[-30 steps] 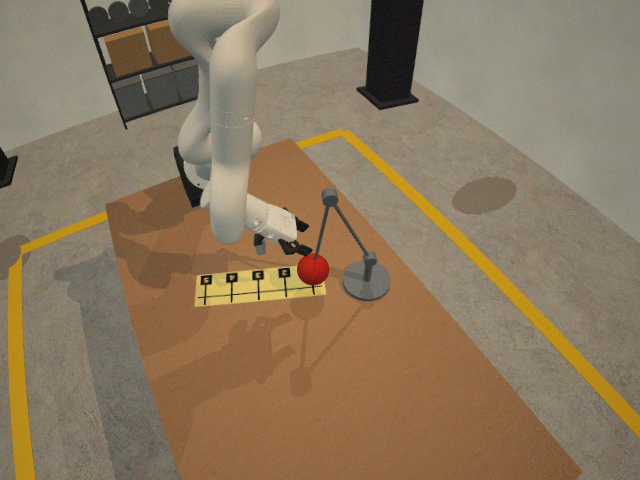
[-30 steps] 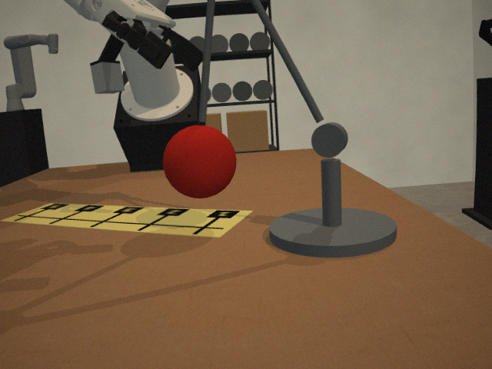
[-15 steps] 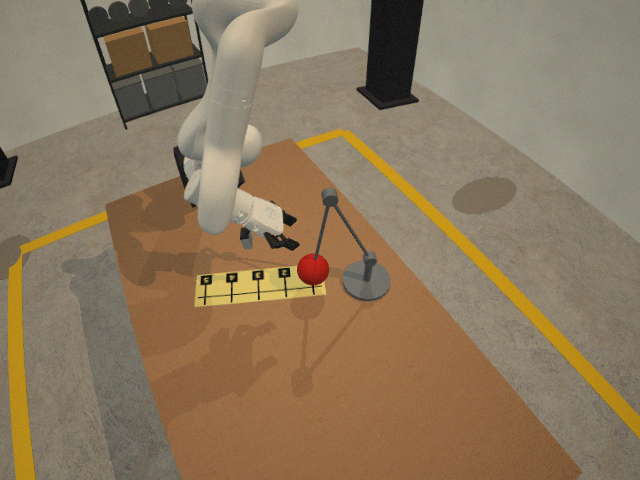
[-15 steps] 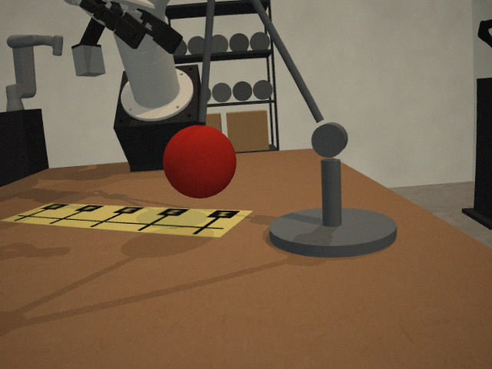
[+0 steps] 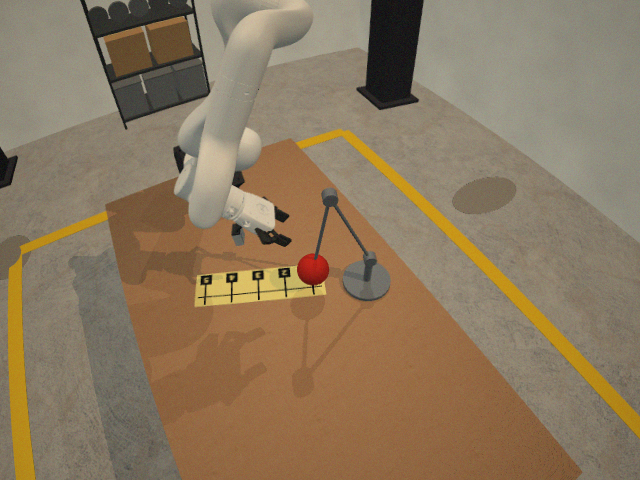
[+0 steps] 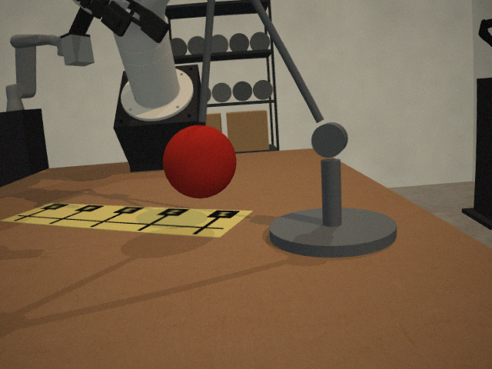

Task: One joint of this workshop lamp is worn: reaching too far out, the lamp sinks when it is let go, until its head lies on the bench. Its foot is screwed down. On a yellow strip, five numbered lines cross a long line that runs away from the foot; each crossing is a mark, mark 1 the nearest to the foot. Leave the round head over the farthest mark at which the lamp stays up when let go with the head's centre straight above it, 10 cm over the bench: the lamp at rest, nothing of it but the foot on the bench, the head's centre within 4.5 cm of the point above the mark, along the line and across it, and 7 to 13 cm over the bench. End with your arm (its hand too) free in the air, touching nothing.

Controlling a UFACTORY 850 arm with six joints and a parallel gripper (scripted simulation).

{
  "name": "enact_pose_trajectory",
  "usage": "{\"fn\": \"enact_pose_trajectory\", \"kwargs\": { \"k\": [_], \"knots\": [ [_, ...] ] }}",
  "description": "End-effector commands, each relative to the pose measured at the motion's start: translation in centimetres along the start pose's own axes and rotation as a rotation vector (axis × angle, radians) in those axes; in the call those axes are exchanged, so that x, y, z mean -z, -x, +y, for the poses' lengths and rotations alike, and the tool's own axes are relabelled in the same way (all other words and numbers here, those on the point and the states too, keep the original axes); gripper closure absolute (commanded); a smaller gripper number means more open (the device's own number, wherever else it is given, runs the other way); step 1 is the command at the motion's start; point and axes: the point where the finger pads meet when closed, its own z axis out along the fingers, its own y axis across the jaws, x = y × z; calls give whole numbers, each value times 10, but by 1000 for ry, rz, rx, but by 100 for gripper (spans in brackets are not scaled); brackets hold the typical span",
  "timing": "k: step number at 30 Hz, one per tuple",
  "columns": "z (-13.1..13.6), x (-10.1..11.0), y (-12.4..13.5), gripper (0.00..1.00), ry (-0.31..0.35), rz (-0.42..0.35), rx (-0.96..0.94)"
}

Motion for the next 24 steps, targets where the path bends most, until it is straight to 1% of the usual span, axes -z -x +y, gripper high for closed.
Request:
{"fn": "enact_pose_trajectory", "kwargs": {
  "k": [1,24],
  "knots": [
    [-1,7,1,0,-1,0,1],
    [-1,5,0,0,-1,0,1]
  ]
}}
